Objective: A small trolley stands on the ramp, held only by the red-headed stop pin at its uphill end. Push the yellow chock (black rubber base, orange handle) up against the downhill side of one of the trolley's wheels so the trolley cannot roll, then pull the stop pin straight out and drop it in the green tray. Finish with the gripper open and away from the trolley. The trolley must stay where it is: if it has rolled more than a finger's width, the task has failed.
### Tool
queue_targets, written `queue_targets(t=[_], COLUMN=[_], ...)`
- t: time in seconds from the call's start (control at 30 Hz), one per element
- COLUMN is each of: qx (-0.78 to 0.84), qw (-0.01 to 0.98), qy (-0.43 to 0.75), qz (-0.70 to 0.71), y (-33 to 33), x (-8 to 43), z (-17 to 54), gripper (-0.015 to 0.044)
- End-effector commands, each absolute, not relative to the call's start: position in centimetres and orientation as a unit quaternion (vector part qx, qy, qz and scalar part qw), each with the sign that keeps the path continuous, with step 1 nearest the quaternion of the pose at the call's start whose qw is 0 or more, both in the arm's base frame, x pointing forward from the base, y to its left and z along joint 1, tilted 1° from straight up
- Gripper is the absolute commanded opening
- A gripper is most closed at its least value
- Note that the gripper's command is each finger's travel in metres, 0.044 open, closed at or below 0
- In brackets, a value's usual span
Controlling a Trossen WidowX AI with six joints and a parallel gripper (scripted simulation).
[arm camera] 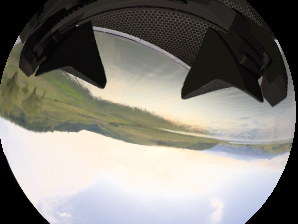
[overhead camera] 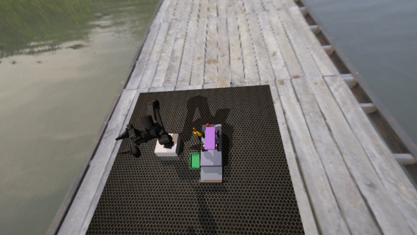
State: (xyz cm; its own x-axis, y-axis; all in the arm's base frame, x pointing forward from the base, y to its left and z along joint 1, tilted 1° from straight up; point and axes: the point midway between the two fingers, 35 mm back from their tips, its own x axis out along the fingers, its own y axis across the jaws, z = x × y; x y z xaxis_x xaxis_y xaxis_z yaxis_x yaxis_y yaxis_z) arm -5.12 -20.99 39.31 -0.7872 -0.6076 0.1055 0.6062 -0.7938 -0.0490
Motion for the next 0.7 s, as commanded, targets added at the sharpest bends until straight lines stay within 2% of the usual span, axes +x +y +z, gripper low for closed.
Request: queue_targets(t=[0.0, 0.23, 0.67], qx=[-0.058, -0.055, 0.021], qw=[0.322, 0.401, 0.629], qy=[0.006, -0.031, -0.115], qz=[-0.945, -0.914, -0.769], y=[-21.0, -22.9, -24.9], x=[-5.1, -1.6, 10.7], z=[39.3, 39.2, 37.5], gripper=[0.0374, 0.0190, 0.0190])
